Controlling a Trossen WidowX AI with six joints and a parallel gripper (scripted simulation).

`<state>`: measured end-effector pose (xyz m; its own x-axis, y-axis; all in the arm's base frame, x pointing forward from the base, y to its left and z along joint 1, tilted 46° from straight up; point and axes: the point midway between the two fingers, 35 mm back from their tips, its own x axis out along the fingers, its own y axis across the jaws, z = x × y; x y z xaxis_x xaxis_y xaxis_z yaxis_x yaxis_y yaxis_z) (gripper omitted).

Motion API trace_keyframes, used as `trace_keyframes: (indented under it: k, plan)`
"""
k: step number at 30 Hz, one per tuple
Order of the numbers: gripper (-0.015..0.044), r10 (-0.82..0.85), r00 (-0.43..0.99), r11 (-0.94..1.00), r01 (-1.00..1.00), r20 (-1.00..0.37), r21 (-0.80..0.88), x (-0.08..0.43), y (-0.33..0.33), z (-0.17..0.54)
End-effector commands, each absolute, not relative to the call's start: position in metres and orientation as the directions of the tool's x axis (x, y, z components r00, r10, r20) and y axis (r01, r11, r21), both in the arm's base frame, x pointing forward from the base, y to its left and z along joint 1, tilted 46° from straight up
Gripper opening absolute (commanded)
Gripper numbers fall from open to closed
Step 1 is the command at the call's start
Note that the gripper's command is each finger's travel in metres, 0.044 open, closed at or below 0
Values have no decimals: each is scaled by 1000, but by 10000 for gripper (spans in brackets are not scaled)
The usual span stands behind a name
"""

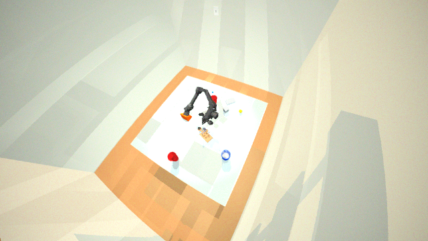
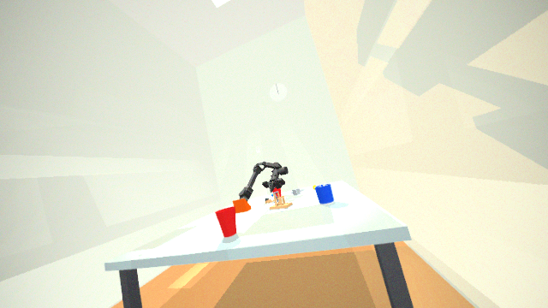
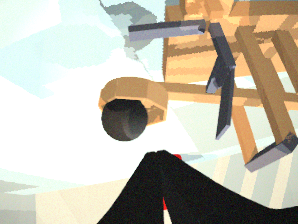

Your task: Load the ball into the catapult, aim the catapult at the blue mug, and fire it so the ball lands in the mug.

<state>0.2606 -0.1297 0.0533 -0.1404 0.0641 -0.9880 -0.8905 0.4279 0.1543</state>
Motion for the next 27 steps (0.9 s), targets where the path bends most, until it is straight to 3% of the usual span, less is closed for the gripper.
trace_keyframes:
  k: [1, 27]
  plan:
    - [0, 69, -141, 432, -888, -988, 157, 262, -125, 48]
    - [0, 71, -140, 432, -888, -988, 157, 270, -96, 17]
